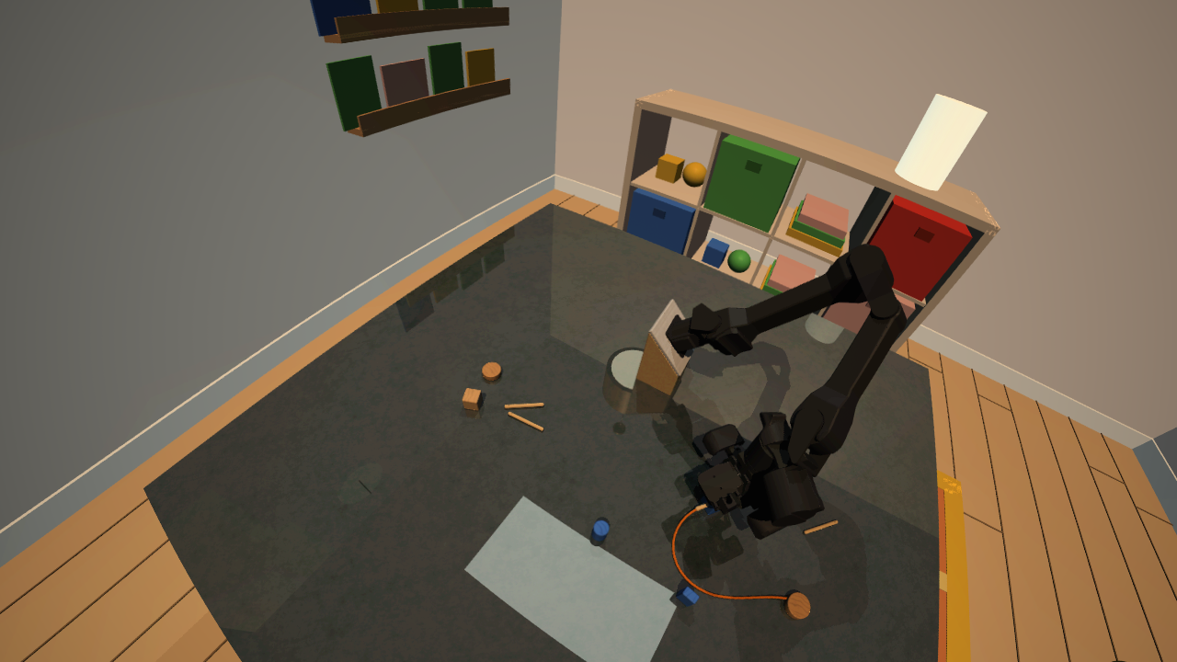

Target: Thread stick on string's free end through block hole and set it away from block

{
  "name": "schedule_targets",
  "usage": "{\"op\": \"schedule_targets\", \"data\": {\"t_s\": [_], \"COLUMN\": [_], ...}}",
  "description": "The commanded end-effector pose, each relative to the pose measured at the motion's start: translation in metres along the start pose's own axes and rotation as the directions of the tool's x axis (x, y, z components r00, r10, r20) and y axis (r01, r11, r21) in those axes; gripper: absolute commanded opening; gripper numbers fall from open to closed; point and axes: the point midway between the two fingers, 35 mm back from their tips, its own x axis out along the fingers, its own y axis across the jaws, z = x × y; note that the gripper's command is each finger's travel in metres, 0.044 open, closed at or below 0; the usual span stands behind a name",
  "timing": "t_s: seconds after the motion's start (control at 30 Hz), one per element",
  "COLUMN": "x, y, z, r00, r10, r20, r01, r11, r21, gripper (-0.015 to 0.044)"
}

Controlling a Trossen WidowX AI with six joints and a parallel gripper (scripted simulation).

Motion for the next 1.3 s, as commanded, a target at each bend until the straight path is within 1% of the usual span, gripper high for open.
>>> {"op": "schedule_targets", "data": {"t_s": [0.0,0.13,0.37,0.8,1.27], "x": [0.000,0.000,0.003,0.003,0.003], "y": [0.000,0.000,0.000,0.000,-0.002], "z": [0.000,0.000,-0.002,-0.006,-0.027], "r00": [1.000,1.000,0.995,0.995,0.995], "r10": [0.000,-0.001,0.001,0.005,0.012], "r20": [0.000,0.011,0.099,0.099,0.097], "r01": [0.000,0.001,0.000,-0.005,-0.011], "r11": [1.000,1.000,1.000,1.000,1.000], "r21": [0.000,-0.001,-0.007,-0.005,-0.006], "gripper": [0.0000,0.0000,0.0000,0.0000,0.0000]}}
